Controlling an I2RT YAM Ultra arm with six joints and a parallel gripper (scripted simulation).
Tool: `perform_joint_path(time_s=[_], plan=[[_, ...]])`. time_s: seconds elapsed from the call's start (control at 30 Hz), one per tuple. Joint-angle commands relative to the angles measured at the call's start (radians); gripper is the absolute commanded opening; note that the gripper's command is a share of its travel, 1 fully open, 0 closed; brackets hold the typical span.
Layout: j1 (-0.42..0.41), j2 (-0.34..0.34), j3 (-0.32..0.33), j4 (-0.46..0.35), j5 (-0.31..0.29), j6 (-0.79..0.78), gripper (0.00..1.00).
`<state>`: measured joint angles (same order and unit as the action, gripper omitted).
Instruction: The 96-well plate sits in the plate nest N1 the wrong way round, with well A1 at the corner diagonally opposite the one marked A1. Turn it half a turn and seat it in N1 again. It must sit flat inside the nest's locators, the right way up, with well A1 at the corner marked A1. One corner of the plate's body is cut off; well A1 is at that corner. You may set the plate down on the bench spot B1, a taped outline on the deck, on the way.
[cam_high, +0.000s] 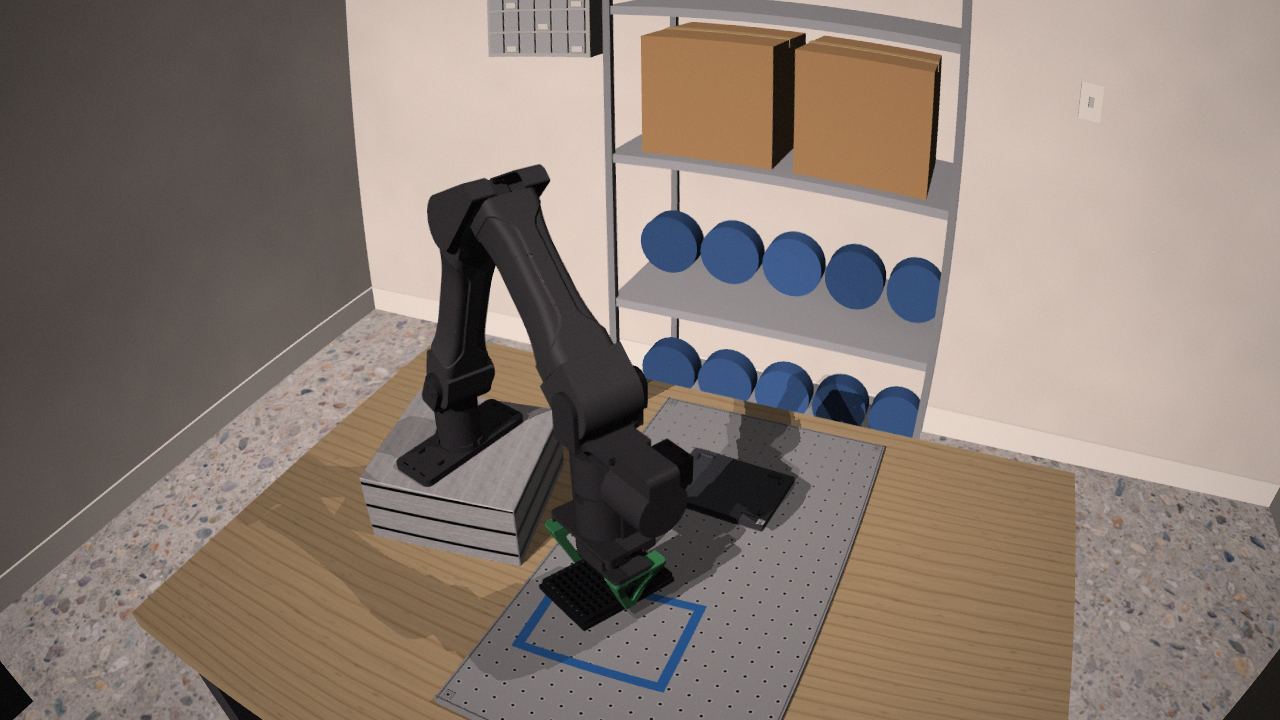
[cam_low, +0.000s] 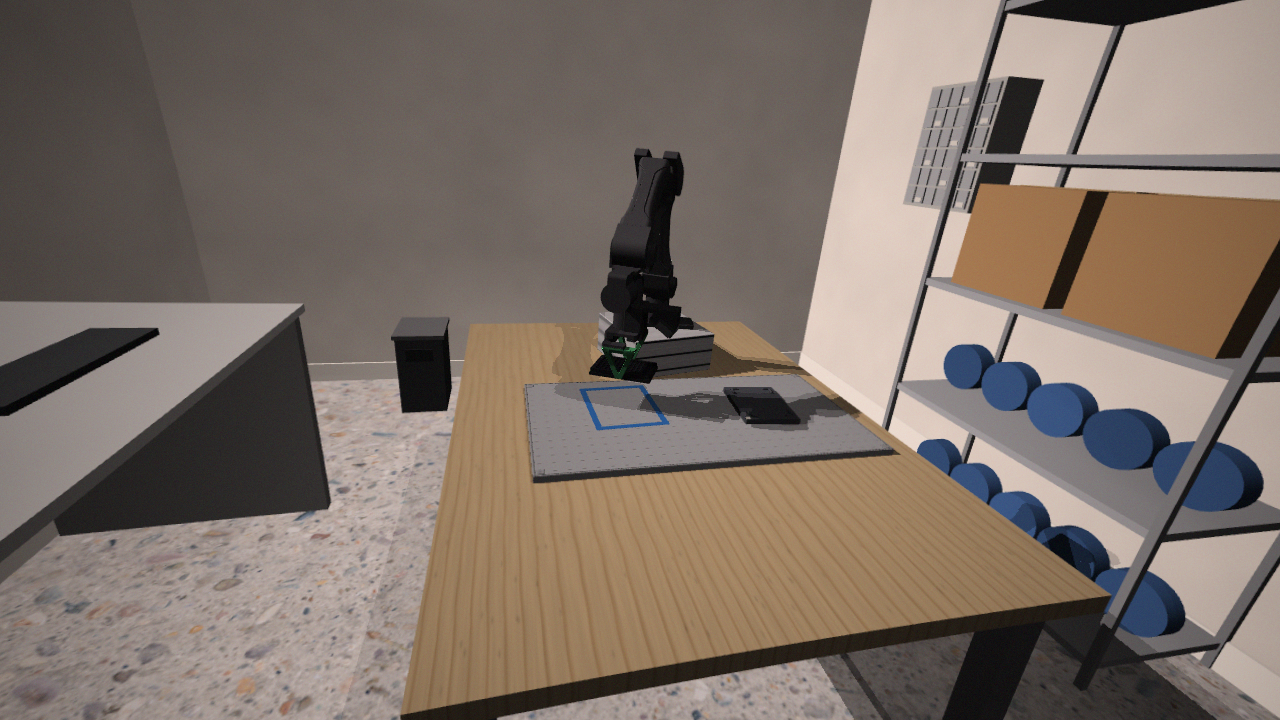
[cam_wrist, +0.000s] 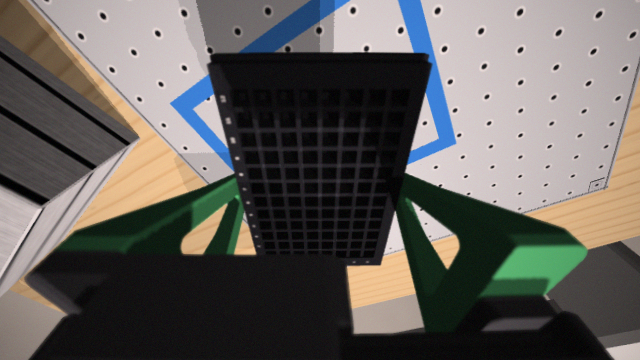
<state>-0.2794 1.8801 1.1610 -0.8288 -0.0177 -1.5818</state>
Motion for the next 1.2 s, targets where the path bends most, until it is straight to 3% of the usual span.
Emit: perform_joint_path(time_s=[0.0, 1.17], plan=[[0.0, -0.007, 0.006, 0.001, -0.004, -0.003, 0.0], [0.0, 0.008, -0.009, 0.031, -0.004, -0.003, 0.0]])
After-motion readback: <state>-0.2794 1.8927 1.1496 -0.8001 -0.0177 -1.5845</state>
